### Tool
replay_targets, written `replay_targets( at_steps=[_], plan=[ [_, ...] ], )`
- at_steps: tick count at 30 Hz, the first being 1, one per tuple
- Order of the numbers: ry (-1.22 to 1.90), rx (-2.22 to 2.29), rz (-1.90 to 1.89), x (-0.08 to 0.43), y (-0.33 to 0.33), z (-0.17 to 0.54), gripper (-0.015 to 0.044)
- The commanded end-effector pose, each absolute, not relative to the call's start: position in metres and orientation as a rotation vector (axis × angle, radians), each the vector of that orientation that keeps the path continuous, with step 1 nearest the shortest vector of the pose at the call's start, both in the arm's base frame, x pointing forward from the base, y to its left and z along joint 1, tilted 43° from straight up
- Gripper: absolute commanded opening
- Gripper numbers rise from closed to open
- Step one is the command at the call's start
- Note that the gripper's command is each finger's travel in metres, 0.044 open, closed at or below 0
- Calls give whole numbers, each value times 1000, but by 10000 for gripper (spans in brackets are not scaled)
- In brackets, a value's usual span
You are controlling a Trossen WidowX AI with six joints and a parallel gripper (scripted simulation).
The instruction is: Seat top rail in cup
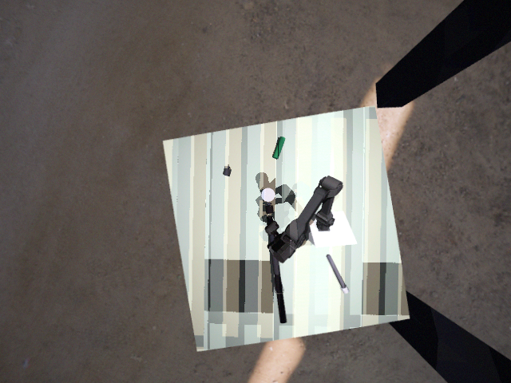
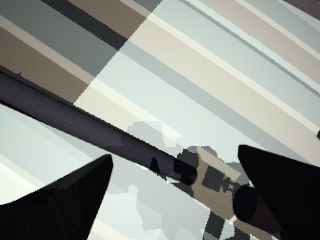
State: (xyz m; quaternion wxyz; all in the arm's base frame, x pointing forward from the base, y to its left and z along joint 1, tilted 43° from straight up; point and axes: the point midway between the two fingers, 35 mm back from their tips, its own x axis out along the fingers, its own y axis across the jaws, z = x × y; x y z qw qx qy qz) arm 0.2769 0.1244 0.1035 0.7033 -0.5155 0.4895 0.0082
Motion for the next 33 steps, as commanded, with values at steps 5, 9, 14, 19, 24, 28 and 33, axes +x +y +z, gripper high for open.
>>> replay_targets(
  at_steps=[5,9,14,19,24,28,33],
  plan=[
    [1020,-772,-204,262,166,103,440],
    [1020,-772,-204,262,166,103,440],
    [1020,-772,-204,262,166,103,440],
    [1033,-640,-296,265,164,97,440],
    [1029,-268,-580,273,157,79,440],
    [977,34,-836,279,150,64,440],
    [831,390,-1169,284,140,45,440]
  ],
)
